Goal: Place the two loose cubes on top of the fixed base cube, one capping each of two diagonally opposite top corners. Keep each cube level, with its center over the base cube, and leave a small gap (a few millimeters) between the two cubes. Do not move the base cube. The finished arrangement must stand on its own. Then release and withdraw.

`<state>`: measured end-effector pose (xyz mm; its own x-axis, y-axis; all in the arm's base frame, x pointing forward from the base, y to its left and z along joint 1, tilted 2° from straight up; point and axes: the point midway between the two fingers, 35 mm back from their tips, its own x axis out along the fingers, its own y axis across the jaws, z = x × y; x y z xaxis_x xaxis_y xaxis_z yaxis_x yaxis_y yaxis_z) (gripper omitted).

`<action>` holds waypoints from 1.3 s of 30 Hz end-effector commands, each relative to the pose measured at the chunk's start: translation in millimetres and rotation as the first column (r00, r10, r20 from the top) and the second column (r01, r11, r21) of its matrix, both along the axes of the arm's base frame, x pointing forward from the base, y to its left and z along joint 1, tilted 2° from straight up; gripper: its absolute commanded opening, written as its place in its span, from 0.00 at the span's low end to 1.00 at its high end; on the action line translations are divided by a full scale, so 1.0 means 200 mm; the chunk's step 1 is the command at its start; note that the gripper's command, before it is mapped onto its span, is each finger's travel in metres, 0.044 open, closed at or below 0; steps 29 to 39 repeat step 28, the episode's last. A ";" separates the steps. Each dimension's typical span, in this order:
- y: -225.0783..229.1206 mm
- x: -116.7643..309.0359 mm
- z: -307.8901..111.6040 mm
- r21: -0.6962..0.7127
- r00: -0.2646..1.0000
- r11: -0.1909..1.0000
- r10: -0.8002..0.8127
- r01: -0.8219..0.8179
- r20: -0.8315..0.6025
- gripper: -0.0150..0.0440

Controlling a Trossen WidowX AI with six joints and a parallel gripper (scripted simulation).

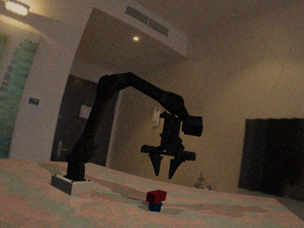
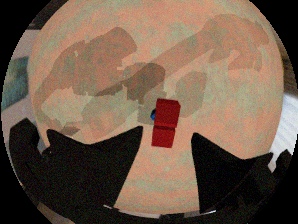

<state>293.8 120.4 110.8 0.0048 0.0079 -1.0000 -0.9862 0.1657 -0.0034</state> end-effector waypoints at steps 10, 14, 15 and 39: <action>0.22 -0.11 0.04 0.005 1.000 1.000 0.000 0.000 0.000 0.93; 0.44 -0.27 0.04 0.009 1.000 1.000 0.000 0.000 -0.003 0.93; 0.46 -0.30 0.05 0.010 1.000 1.000 0.000 0.000 -0.004 0.93; 0.47 -0.30 0.05 0.010 1.000 1.000 0.000 0.000 -0.004 0.93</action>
